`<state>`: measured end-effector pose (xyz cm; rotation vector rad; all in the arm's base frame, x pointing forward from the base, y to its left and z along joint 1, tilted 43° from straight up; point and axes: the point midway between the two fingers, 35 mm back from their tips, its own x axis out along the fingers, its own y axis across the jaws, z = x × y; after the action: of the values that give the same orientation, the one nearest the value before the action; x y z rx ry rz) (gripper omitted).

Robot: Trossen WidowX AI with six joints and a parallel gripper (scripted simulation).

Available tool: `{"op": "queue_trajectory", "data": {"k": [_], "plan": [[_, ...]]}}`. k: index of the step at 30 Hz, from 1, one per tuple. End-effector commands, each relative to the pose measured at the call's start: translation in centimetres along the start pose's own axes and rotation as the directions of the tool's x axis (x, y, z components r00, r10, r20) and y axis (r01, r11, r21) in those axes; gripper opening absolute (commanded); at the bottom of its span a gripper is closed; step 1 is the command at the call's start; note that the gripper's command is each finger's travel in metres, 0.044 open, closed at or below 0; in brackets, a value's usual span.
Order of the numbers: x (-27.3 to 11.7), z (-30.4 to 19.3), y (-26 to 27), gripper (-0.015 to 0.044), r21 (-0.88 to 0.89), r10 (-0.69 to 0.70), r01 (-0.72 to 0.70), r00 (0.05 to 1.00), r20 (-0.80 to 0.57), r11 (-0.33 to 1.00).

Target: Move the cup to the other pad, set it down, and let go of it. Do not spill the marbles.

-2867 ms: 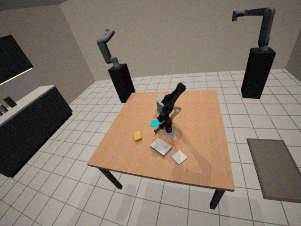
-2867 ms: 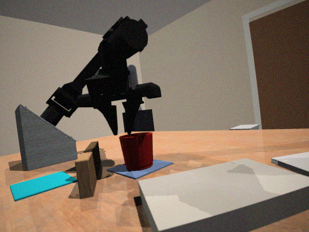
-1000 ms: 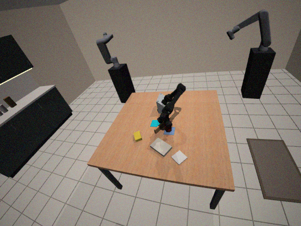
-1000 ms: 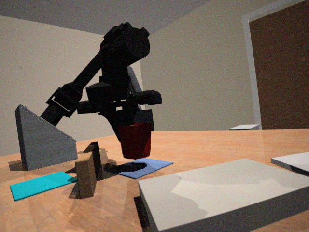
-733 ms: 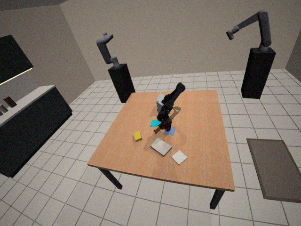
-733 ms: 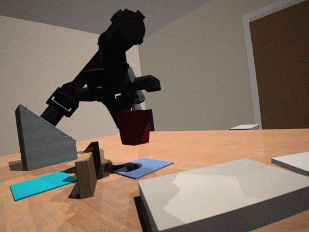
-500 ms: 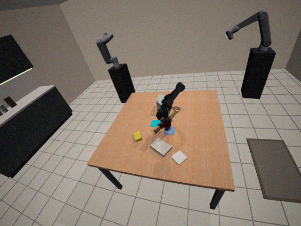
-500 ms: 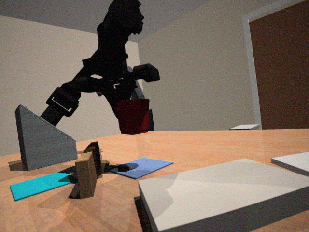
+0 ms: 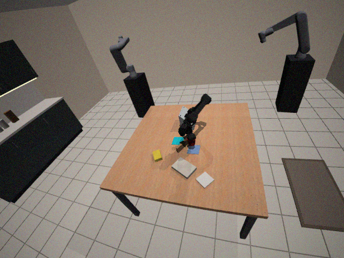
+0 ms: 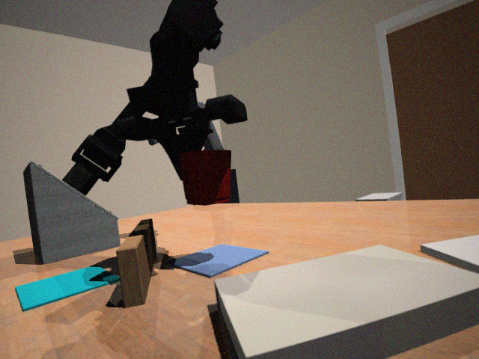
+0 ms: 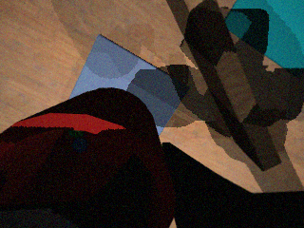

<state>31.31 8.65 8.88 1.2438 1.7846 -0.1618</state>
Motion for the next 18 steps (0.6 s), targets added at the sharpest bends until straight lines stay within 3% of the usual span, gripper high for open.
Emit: {"op": "queue_trajectory", "data": {"k": [1, 18], "plan": [[0.0, 0.0, 0.0, 0.0, 0.001, 0.001, -0.001, 1.0, 0.001, 1.0], [-0.2, 1.8, -3.2, 0.0, -0.005, -0.007, 0.007, 1.0, 0.002, 1.0]]}}
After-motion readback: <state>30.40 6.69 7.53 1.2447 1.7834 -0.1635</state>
